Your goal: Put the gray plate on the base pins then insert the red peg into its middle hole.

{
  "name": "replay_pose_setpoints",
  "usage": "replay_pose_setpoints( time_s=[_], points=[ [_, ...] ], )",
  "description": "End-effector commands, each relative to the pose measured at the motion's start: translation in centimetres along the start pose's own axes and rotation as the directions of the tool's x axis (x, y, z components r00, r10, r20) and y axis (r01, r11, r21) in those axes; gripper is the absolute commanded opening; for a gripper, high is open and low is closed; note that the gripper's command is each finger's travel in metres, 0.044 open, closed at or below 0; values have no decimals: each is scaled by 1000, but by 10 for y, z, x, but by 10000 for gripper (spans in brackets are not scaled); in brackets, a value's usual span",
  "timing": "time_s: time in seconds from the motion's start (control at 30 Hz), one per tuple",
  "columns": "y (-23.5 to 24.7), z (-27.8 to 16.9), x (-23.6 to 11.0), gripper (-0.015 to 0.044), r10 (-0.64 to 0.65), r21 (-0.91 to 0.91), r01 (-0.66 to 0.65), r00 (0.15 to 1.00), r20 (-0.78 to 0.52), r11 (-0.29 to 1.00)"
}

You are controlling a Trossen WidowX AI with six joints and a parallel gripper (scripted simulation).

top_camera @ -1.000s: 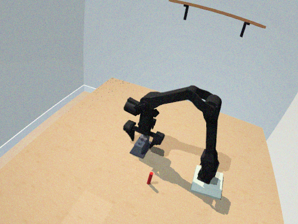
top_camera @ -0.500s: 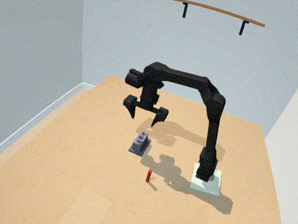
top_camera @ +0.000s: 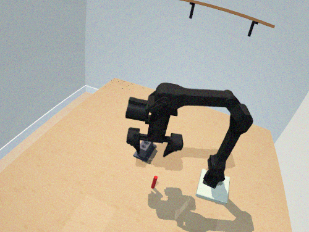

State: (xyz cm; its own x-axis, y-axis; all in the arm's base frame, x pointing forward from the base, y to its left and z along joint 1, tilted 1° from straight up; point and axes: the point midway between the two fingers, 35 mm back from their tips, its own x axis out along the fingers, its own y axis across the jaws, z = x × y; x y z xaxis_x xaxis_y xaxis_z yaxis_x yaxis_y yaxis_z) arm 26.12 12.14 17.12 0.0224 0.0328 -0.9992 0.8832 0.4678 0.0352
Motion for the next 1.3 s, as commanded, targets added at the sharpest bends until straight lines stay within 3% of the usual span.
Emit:
replay_pose_setpoints(
  time_s=[0.0, 0.17, 0.3, 0.53, 1.27],
  points=[
    [-24, -39, 3, 440, -9, -105, 8, 1000, -5, 994],
    [-30, -47, 6, 440, -9, -130, 8, 1000, -6, 991],
    [-30, -49, 37, 440, -9, -130, 8, 1000, -6, 991],
    [-29, -51, 53, 440, -9, -130, 8, 1000, -6, 991],
    [-28, -51, 84, 440, -9, -130, 8, 1000, -6, 991]
  ],
)
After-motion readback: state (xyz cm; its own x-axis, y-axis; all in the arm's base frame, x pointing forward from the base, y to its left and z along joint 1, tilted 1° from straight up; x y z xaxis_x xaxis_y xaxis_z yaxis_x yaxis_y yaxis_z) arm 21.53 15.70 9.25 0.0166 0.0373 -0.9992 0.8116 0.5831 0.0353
